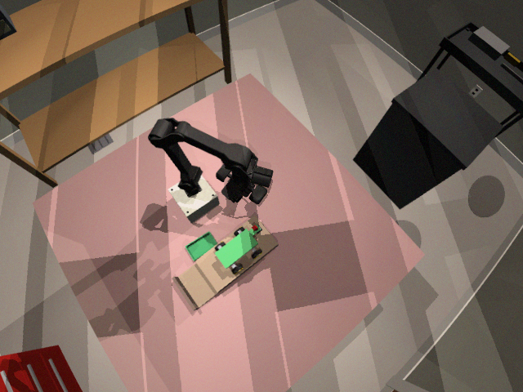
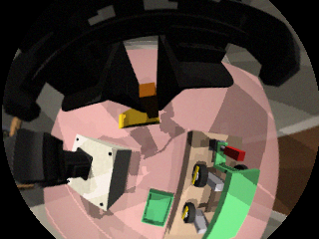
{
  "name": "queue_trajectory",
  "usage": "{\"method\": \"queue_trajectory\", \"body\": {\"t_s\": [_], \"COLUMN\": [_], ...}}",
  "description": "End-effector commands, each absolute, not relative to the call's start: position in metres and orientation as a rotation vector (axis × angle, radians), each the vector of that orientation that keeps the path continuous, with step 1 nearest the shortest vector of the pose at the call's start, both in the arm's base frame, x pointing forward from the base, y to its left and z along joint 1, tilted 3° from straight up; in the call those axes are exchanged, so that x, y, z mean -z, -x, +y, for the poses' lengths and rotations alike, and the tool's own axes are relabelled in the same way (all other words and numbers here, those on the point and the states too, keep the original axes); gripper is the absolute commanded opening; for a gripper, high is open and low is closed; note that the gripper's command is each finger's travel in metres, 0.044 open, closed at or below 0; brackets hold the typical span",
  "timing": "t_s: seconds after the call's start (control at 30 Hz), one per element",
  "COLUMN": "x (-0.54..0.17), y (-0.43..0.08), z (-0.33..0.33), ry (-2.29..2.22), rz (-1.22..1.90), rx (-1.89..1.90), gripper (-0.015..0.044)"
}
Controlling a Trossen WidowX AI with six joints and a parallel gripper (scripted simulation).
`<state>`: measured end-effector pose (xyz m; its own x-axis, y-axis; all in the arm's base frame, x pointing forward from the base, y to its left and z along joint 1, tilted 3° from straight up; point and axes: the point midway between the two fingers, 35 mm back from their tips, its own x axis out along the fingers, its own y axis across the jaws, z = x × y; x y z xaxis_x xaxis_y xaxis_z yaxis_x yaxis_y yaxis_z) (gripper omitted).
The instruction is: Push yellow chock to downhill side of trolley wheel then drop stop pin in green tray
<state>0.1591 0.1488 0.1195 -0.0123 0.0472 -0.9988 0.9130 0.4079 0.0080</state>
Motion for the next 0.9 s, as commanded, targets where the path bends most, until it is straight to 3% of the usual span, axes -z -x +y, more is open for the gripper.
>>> {"method": "queue_trajectory", "body": {"t_s": [0.0,0.87], "x": [-0.119,-0.116], "y": [-0.159,-0.176], "z": [0.15,0.112], "ry": [-1.027,-1.164], "rz": [1.377,1.299], "rx": [0.971,1.115], "gripper": [0.0,0.0]}}
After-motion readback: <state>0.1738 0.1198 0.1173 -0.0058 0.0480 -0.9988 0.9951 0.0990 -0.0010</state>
